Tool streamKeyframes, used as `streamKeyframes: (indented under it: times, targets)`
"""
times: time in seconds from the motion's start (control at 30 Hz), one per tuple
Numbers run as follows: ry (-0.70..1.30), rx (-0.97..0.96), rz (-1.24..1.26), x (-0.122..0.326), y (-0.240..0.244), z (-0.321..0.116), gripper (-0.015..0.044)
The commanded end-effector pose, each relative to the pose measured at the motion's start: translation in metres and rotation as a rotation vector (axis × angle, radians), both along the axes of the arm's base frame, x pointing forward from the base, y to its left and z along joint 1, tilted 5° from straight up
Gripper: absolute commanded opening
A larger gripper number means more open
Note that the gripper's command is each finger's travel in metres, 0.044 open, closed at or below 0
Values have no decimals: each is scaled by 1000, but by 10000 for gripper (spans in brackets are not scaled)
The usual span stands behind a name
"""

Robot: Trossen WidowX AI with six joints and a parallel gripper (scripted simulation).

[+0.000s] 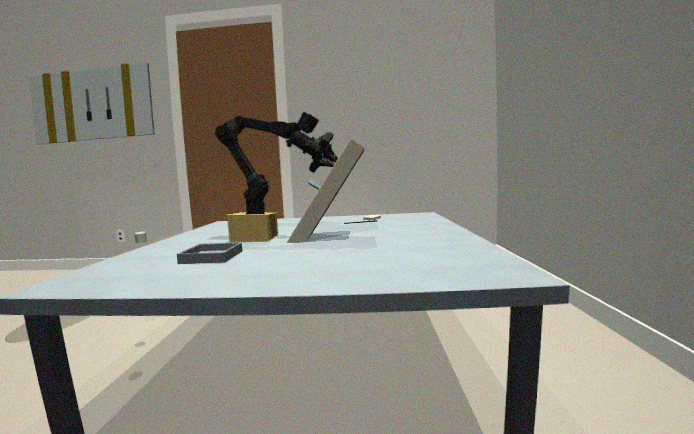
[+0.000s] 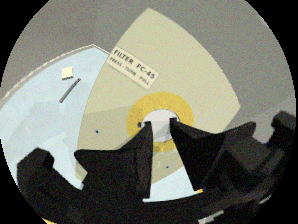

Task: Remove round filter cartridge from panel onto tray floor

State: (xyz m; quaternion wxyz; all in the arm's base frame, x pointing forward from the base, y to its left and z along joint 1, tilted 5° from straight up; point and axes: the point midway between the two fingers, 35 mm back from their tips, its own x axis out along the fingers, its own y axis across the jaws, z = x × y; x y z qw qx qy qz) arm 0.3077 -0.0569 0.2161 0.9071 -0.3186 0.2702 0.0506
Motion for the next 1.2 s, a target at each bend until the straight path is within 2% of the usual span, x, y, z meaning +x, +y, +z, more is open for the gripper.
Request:
streamKeyframes:
  times: [0.0,0.3,0.6,1.17]
  targets:
    - [-17,119,-72,5,-1,-1,0]
    - [-41,379,-231,5,-1,-1,0]
    - [-32,284,-173,4,-1,0,0]
    - [-27,284,-174,-61,5,39,0]
